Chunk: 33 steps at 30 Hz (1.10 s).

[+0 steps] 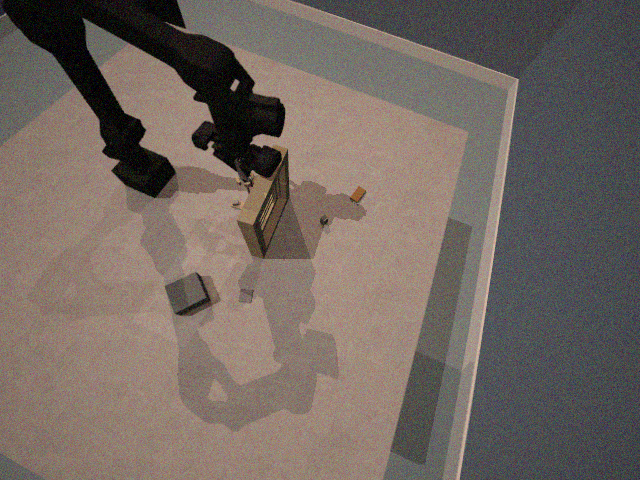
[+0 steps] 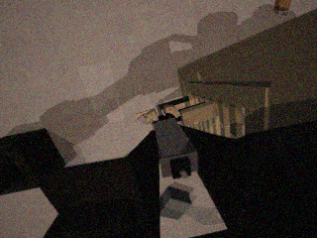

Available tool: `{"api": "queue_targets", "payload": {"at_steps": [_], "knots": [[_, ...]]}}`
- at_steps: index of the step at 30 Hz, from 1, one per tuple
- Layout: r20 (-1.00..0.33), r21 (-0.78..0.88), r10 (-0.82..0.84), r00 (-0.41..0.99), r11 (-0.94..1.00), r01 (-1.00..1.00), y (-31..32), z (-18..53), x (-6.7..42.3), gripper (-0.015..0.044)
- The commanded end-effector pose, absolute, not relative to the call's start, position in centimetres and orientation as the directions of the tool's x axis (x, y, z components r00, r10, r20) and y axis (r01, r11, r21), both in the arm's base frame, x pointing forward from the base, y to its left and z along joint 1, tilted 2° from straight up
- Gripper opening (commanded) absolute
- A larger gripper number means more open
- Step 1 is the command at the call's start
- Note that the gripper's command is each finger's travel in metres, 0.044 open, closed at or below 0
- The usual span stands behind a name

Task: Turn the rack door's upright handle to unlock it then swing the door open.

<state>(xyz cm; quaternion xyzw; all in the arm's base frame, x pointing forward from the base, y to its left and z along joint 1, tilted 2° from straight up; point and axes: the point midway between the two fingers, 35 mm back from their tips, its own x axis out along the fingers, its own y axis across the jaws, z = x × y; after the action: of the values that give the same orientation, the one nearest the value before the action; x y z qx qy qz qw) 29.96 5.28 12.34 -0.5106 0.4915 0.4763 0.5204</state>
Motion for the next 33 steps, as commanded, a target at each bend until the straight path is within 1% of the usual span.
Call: {"api": "queue_targets", "payload": {"at_steps": [1, 5, 7, 17, 27, 28, 30, 33], "knots": [[-0.998, -0.062, -0.006, 0.065, -0.187, -0.980, 5.30, 12.29, 29.99, 0.0011], [-0.998, -0.058, -0.006, 0.065, -0.375, -0.925, 5.30, 12.29, 29.99, 0.0011], [-0.998, -0.056, -0.006, 0.064, -0.435, -0.899, 5.30, 12.29, 29.99, 0.0011], [-0.998, -0.055, -0.006, 0.064, -0.442, -0.895, 5.30, 12.29, 29.99, 0.0011], [-0.998, -0.055, -0.006, 0.064, -0.442, -0.895, 5.30, 12.29, 29.99, 0.0274], [-0.998, -0.055, -0.006, 0.064, -0.442, -0.895, 5.30, 12.29, 29.99, 0.0284], [-0.998, -0.056, -0.006, 0.064, -0.412, -0.909, 5.29, 12.28, 29.98, 0.0284], [-0.998, -0.059, -0.005, 0.063, -0.280, -0.958, 5.26, 12.25, 29.97, 0.0284]]}}
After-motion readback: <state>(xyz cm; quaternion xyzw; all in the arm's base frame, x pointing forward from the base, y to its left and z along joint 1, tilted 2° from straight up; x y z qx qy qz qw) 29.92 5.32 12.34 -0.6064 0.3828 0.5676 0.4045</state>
